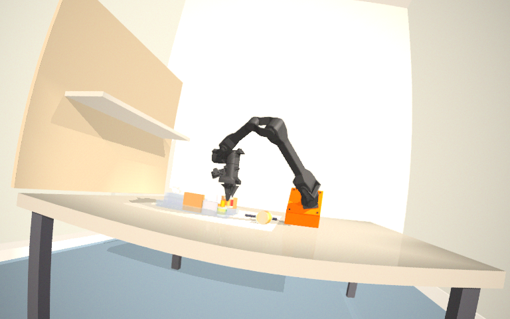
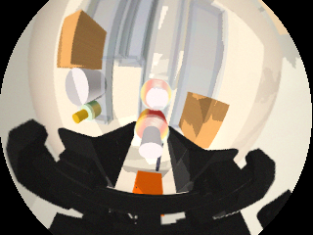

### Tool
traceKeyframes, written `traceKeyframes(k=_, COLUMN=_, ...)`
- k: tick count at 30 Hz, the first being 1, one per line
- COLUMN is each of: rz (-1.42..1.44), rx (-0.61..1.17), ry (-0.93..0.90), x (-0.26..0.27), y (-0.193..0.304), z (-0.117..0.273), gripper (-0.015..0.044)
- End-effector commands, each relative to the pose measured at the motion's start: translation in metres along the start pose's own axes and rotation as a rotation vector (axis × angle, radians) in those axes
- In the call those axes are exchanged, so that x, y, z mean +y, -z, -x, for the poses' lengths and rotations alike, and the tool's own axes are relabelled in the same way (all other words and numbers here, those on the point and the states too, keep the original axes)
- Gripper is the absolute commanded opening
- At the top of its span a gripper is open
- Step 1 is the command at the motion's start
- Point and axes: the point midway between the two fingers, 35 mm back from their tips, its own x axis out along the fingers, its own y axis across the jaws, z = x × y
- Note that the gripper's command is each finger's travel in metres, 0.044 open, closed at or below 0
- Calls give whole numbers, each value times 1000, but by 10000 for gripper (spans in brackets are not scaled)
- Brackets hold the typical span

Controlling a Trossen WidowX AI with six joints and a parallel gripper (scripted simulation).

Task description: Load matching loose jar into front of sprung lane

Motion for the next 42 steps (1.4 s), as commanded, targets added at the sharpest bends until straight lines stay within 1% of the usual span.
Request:
traceKeyframes(k=1, rz=14, rx=-20, ry=-7, x=2, y=-6, z=-1, gripper=0)
traceKeyframes(k=42, rz=14, rx=-20, ry=-7, x=2, y=-5, z=-12, gripper=0)
